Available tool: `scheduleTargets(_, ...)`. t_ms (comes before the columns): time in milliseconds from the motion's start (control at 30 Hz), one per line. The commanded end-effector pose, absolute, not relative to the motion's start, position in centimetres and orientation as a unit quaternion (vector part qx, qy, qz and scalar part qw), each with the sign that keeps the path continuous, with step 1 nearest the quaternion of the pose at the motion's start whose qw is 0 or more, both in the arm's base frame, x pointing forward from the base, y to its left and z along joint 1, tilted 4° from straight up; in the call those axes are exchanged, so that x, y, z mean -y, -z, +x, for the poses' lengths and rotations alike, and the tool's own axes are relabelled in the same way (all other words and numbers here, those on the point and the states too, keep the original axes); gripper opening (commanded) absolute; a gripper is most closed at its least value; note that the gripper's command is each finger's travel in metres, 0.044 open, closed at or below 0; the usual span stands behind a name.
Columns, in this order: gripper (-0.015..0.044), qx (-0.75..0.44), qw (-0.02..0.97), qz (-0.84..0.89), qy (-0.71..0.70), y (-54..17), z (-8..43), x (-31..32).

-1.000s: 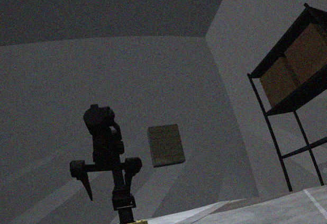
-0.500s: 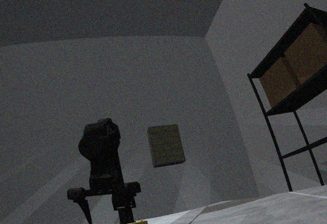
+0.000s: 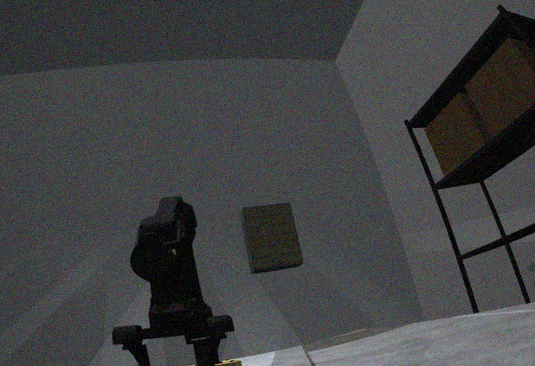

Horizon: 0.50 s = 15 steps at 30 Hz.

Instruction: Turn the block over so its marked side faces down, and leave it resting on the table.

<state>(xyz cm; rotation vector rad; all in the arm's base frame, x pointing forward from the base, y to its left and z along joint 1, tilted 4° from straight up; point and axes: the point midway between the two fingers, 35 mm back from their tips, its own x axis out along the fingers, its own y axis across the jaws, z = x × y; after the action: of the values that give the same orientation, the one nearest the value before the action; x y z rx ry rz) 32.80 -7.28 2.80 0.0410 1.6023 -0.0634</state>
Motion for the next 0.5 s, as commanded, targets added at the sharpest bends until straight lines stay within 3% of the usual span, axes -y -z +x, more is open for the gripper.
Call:
scheduleTargets(0,0.0440,-0.720,0.693,0.019,0.033,-2.0,32.6,7.4)
scheduleTargets(467,0.0440,-0.720,0.693,0.019,0.033,0.0,32.5,7.4)
